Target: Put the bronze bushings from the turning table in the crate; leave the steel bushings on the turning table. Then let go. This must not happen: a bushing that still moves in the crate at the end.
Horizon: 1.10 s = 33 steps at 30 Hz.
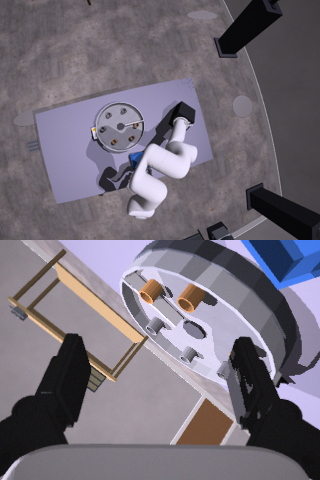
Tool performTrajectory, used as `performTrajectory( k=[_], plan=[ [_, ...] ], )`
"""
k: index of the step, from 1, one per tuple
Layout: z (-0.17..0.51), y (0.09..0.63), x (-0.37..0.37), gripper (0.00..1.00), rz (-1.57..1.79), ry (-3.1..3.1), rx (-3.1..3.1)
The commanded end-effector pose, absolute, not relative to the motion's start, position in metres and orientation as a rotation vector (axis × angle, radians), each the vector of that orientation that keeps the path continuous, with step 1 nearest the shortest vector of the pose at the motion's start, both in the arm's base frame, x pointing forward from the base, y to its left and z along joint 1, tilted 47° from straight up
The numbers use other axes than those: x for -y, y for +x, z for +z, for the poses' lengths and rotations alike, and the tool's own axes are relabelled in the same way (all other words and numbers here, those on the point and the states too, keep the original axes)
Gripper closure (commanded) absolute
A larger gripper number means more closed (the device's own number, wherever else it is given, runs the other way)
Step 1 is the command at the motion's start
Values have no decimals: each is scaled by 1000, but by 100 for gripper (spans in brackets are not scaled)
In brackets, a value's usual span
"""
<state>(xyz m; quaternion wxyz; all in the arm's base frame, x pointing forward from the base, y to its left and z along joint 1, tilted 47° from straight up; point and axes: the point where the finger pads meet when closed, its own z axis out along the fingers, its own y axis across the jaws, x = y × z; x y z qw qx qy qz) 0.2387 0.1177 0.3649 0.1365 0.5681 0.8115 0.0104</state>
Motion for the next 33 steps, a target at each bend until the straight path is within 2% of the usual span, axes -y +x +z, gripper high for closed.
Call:
performTrajectory(
  k=[1,2,14,15,27,28,33],
  plan=[
    [365,239,-118,0,36,1655,-2347],
    [345,247,-110,0,42,1860,-2302],
    [345,247,-110,0,42,1860,-2302],
    [327,254,-101,0,56,2073,-2233],
    [326,254,-101,0,56,2082,-2229],
    [310,261,-92,0,76,2293,-2135],
    [308,261,-91,0,78,2317,-2123]
  ],
)
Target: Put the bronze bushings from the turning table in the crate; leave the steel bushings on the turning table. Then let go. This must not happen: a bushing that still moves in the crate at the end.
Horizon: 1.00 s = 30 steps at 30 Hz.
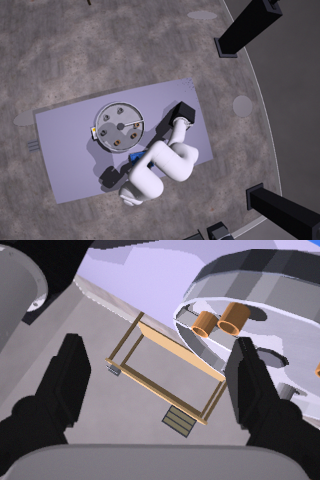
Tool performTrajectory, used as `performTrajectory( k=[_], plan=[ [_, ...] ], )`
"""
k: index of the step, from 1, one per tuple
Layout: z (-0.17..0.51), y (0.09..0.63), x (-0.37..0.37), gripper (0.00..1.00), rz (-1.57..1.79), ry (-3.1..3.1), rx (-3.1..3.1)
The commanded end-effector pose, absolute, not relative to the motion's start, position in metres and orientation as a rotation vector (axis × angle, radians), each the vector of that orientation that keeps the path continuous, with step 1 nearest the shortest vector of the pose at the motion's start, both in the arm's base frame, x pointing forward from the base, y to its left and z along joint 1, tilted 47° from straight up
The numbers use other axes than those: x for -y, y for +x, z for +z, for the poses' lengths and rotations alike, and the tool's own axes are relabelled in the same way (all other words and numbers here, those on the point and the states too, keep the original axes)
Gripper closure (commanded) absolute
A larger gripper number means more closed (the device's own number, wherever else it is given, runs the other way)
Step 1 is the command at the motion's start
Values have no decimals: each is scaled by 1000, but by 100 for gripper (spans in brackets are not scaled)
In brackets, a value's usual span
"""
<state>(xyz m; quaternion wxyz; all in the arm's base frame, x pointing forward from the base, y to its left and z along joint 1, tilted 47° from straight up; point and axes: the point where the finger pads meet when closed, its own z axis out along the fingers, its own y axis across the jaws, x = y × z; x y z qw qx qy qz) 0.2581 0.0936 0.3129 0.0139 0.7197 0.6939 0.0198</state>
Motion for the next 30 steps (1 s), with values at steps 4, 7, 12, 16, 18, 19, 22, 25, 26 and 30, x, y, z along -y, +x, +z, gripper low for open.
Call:
performTrajectory(
  k=[4,7,12,16,18,19,22,25,26,30],
  plan=[
    [308,261,-91,0,78,2317,-2123],
    [308,261,-91,0,78,2317,-2123],
    [292,268,-80,0,109,2556,-1978],
    [292,268,-80,0,109,2556,-1978],
    [292,268,-80,0,109,2556,-1978],
    [292,268,-80,0,109,2556,-1978],
    [292,268,-80,0,109,2556,-1978],
    [279,275,-69,0,142,2757,-1824],
    [278,275,-68,0,145,2773,-1811],
    [276,276,-67,0,148,2792,-1794]
  ],
)
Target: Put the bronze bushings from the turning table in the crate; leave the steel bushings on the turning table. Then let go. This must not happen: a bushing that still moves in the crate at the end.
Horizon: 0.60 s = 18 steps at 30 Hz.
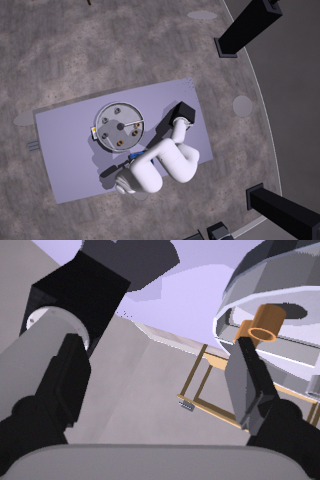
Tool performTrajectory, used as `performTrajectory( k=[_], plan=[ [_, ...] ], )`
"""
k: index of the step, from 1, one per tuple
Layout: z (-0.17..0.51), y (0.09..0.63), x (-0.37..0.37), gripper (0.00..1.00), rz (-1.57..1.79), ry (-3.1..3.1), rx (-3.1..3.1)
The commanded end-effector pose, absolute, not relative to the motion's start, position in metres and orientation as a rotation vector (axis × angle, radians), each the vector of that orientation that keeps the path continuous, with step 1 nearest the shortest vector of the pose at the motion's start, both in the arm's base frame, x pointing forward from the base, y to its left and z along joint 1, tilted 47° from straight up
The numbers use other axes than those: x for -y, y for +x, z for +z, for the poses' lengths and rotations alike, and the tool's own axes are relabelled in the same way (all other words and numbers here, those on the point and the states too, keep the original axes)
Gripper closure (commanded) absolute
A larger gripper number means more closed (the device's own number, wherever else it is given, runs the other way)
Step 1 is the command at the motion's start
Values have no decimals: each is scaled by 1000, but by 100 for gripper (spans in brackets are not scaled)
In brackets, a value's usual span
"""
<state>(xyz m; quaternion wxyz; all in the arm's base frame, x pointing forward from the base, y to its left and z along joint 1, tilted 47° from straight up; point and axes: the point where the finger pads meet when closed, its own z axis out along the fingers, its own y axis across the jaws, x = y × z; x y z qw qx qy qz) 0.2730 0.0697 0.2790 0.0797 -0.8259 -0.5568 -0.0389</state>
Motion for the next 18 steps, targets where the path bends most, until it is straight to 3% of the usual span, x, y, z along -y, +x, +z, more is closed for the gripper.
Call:
performTrajectory(
  k=[1,18],
  plan=[
    [276,276,-67,0,-132,-2489,1600],
    [262,283,-53,0,-165,-2548,1328]
  ],
)
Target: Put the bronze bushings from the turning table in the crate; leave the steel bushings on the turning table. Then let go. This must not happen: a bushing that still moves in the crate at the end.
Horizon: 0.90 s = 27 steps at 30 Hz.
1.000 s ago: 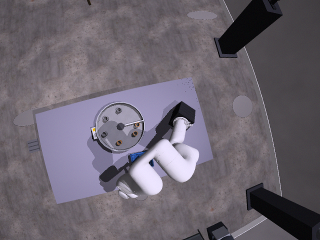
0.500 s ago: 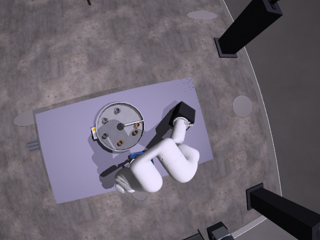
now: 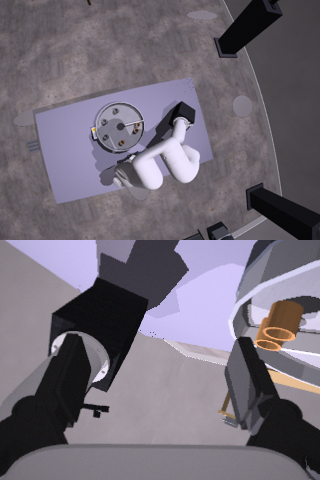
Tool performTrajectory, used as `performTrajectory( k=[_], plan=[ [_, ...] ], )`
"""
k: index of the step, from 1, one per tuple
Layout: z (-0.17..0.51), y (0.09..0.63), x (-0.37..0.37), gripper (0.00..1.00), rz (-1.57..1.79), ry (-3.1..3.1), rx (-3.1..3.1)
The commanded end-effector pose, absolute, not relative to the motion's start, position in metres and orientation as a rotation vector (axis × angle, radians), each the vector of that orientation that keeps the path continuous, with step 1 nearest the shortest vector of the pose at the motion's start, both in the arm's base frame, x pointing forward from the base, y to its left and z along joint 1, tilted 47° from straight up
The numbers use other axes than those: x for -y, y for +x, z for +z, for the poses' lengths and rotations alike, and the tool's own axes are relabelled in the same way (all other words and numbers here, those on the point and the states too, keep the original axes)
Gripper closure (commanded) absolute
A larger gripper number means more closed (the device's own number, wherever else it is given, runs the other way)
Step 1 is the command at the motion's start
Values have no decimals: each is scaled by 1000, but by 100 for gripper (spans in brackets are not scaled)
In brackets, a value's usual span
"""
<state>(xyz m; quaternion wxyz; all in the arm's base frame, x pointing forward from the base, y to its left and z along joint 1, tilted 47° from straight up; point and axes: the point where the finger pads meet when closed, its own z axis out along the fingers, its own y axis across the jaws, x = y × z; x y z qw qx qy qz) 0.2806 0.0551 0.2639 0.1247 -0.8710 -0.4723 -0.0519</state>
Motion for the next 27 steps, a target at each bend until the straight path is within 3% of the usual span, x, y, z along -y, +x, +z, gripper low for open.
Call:
performTrajectory(
  k=[1,26,27],
  plan=[
    [262,283,-53,0,-165,-2548,1328],
    [250,290,-37,0,-199,-2587,1054],
    [240,295,-23,0,-228,-2603,831]
  ],
)
